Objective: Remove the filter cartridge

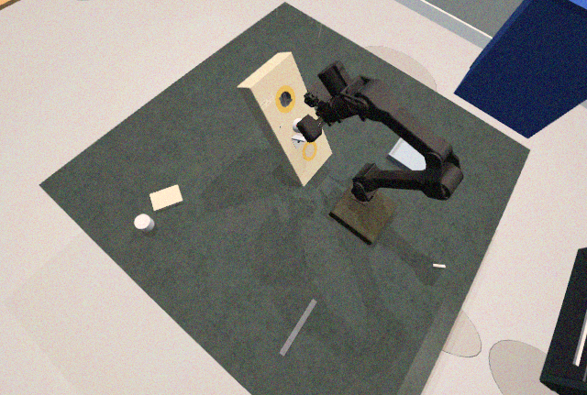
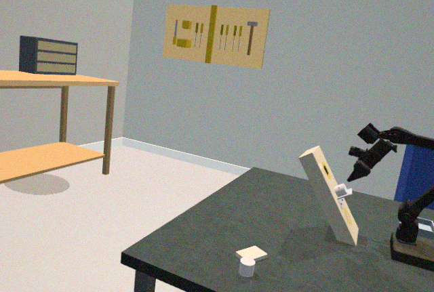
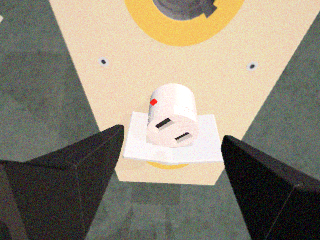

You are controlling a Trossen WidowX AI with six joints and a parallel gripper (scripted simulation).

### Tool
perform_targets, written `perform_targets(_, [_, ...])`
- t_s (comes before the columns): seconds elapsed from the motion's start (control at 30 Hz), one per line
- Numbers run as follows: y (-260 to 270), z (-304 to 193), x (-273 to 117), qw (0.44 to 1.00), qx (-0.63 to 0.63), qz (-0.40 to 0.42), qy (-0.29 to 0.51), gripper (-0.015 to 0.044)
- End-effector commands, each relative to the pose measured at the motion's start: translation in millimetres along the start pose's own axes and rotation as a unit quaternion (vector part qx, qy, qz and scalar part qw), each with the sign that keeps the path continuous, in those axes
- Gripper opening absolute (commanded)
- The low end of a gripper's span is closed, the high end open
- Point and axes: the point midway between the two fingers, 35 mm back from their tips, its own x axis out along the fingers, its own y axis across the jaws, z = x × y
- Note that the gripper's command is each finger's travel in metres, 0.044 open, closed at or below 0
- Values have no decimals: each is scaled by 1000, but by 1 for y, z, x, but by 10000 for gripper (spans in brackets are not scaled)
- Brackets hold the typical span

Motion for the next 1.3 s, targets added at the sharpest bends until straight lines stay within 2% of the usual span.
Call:
perform_targets(0.0, [-1, -9, 6, 999, -35, -4, 19, 305])
perform_targets(1.2, [-2, -11, 56, 999, -35, -3, 19, 305])
perform_targets(1.27, [-1, -9, 53, 999, -37, -1, 16, 272])
